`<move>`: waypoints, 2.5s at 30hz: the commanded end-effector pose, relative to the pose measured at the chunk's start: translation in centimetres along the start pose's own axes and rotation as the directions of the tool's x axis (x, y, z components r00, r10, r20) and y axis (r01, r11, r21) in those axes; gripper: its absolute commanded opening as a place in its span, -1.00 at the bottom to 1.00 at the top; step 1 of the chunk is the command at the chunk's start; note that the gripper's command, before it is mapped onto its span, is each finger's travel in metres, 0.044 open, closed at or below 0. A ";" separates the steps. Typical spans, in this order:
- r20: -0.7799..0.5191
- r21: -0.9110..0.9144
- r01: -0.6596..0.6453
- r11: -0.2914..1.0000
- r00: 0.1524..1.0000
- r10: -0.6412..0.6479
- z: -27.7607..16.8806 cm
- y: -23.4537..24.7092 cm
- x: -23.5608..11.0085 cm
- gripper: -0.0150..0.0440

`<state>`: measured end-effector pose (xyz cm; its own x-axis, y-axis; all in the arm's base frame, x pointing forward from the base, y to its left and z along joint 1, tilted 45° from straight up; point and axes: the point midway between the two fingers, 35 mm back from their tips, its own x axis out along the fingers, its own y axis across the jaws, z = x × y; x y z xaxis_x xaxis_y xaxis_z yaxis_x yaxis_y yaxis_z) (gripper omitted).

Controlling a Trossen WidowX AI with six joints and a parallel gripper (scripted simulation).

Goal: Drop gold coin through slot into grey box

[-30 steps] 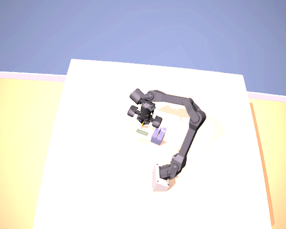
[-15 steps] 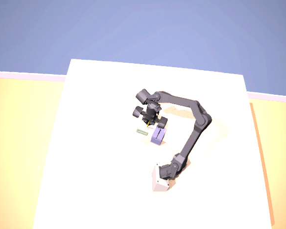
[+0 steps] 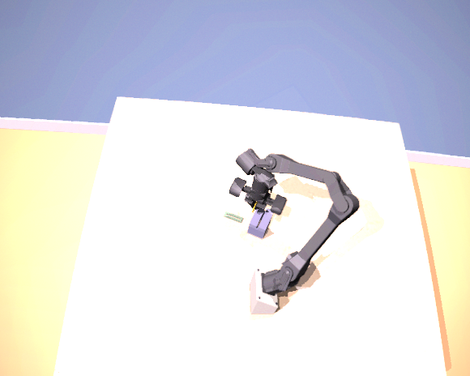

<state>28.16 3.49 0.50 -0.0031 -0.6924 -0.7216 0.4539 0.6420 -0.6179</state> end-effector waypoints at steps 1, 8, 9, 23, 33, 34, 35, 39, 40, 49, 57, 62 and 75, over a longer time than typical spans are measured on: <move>-0.003 -0.009 0.011 1.000 1.000 -0.011 -0.1 -1.2 0.3 -0.49; -0.002 -0.009 0.013 1.000 1.000 -0.013 -0.2 -3.0 0.4 -0.49; -0.002 -0.009 0.013 1.000 1.000 -0.013 -0.2 -3.2 0.4 -0.49; 0.000 0.000 0.004 1.000 1.000 -0.004 0.0 -2.7 0.2 -0.49; 0.000 -0.016 0.005 1.000 1.000 -0.005 -0.1 -3.4 0.6 -0.49; 0.000 -0.018 0.005 1.000 1.000 -0.005 -0.1 -3.5 0.6 -0.49; 0.000 -0.020 0.005 1.000 1.000 -0.005 -0.1 -3.6 0.6 -0.49; 0.000 -0.021 0.005 1.000 1.000 -0.005 -0.3 -3.6 0.7 -0.49; 0.000 -0.021 0.005 1.000 1.000 -0.005 -0.3 -3.6 0.8 -0.49; 0.000 -0.007 0.005 1.000 1.000 -0.005 -0.4 -3.4 0.5 -0.49; 0.000 0.001 0.005 1.000 1.000 -0.005 0.0 -3.3 0.3 -0.49; -0.002 -0.010 0.006 1.000 1.000 -0.006 -0.3 -3.4 0.5 -0.49; -0.002 -0.017 0.006 1.000 1.000 -0.006 -0.3 -3.5 0.9 -0.49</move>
<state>26.54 1.04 2.06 -0.0038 -0.6923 -0.7216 0.4494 0.6434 -0.6198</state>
